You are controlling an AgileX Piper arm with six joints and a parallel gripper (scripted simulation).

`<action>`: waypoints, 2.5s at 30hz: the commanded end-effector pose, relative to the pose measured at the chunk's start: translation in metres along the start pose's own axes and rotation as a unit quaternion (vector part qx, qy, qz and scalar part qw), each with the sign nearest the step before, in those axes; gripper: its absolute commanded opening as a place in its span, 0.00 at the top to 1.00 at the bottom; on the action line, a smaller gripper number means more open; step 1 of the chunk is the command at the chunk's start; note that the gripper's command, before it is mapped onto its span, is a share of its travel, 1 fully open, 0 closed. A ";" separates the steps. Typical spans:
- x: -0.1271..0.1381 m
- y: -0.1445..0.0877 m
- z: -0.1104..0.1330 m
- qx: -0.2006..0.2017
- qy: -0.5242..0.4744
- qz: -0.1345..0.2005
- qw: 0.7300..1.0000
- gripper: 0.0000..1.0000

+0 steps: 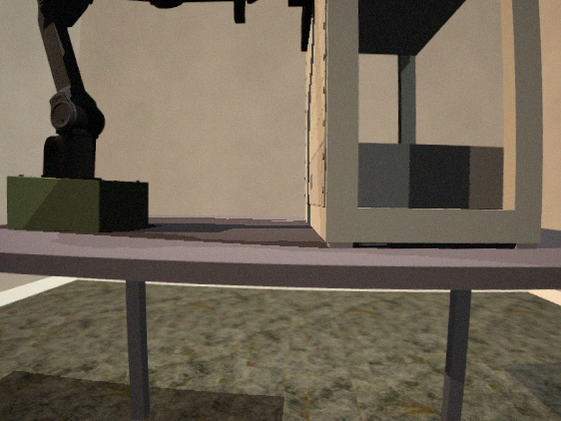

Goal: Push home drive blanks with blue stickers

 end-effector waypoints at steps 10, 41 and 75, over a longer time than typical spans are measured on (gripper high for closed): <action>-0.001 0.000 0.000 0.001 0.000 0.001 1.000 1.00; 0.000 0.020 0.000 0.001 0.000 0.001 1.000 1.00; 0.000 0.033 0.000 0.001 0.000 0.001 1.000 1.00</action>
Point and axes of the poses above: the point where the finger pads meet when closed, its own y axis out along the fingers, its own x axis across the jaws, z = x × y, the point moved 3 cm from there along -y, back along the fingers, and after that the axes turned 4 degrees about y, right-handed, at the moved point
